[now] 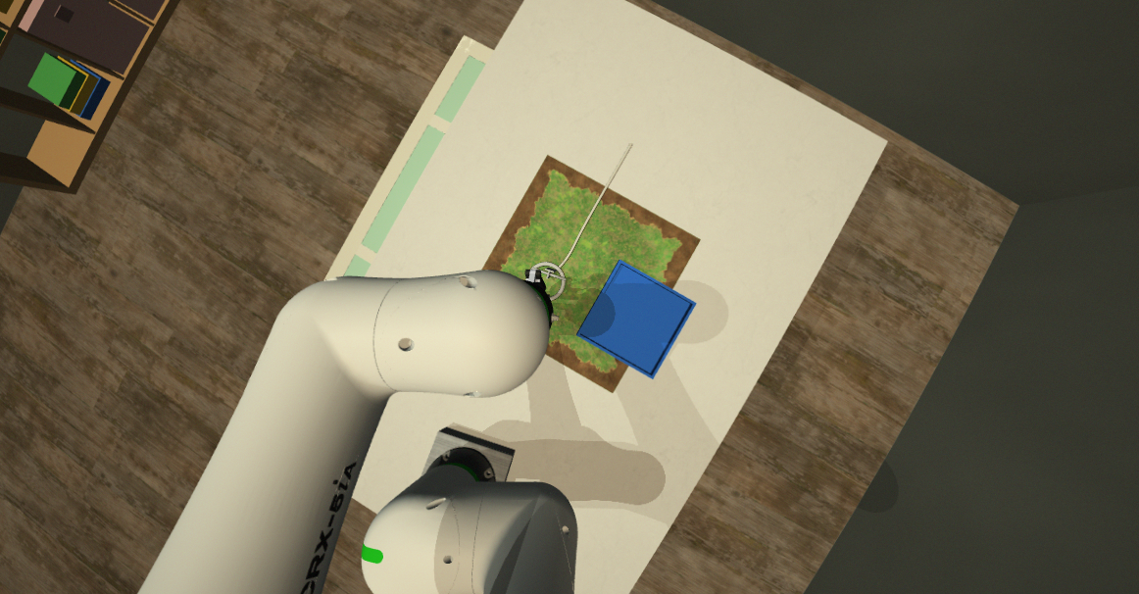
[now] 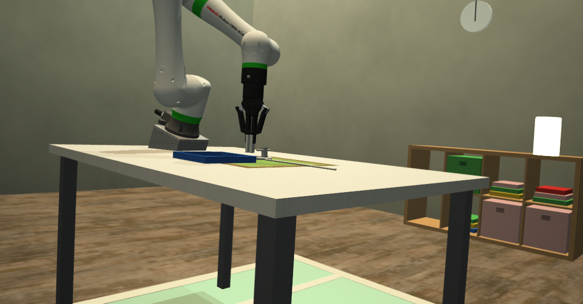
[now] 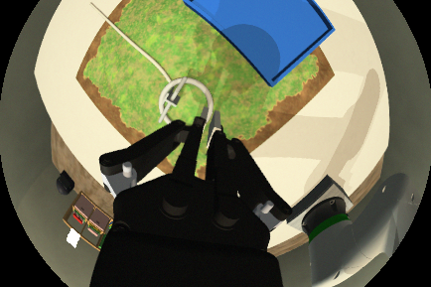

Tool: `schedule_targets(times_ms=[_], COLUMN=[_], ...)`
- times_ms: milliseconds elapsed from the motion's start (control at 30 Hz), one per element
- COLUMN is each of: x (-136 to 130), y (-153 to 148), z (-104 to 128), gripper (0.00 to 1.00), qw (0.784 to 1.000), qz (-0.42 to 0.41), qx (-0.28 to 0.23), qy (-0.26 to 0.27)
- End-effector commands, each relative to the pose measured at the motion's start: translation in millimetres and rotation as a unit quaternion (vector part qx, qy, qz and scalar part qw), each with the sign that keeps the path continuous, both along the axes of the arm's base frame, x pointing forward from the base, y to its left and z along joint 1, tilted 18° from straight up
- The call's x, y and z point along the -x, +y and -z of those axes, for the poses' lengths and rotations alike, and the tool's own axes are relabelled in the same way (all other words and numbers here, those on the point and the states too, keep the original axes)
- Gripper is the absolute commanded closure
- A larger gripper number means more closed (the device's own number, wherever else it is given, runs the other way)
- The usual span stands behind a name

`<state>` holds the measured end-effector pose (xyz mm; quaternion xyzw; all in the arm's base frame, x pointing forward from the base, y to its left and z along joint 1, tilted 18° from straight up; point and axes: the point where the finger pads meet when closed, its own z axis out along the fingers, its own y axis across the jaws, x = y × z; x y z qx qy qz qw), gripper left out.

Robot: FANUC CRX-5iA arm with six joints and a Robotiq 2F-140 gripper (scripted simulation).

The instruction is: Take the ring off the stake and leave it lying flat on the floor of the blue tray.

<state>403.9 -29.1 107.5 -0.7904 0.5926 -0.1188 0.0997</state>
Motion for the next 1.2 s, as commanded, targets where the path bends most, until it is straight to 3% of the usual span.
schedule_targets(times_ms=[0, 1167], x=[-1.2, -2.2], y=[-0.1, -0.1], z=[1.6, 4.5], gripper=[0.84, 0.84], qw=[1.0, 1.0], qz=[0.0, 0.0], qx=[0.0, 0.0], qy=[-0.001, -0.001])
